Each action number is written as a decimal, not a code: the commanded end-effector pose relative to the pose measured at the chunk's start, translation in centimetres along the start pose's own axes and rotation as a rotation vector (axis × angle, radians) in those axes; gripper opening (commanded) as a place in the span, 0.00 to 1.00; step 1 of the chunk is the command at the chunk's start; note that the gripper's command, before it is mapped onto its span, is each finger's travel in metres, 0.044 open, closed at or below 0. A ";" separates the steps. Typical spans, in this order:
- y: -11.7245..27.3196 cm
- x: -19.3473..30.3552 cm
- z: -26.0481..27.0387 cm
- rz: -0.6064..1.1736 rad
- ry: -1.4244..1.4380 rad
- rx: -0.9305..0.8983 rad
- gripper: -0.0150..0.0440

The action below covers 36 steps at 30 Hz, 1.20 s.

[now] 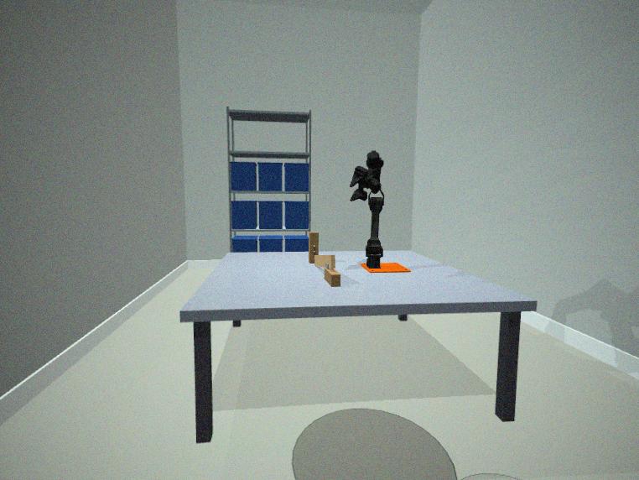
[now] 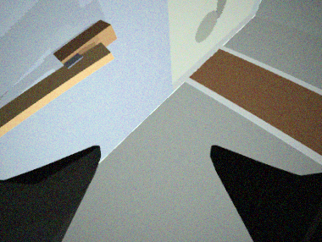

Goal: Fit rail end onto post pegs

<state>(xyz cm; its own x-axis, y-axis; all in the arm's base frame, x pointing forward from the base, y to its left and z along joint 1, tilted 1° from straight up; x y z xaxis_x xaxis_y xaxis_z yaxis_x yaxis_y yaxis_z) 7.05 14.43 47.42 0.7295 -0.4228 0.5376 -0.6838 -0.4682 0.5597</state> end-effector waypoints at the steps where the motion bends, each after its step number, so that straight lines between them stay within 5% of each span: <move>1: -4.4 0.6 0.6 0.010 -0.084 -0.157 1.00; 9: -13.0 3.6 4.9 -0.004 -0.235 -0.465 1.00; 18: -20.1 8.3 16.3 -0.080 -0.556 -0.786 1.00; 26: -21.4 10.3 28.2 -0.188 -0.906 -0.959 1.00; 36: -21.7 9.9 28.8 -0.191 -0.915 -0.962 1.00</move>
<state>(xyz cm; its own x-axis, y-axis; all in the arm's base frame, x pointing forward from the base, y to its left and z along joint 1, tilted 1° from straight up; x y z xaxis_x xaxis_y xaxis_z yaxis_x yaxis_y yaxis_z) 29.60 -1.76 23.15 0.3046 -0.9524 0.0113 -0.0474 -0.0034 0.9989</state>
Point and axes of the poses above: the point midway between the two fingers, 35 mm back from their tips, its own y axis back along the fingers, its own z axis across the jaws, x = y × z, the point moved 10 cm from there along y, back along the fingers, and after that the axes turned 11 degrees about y, right-handed, at the moved point
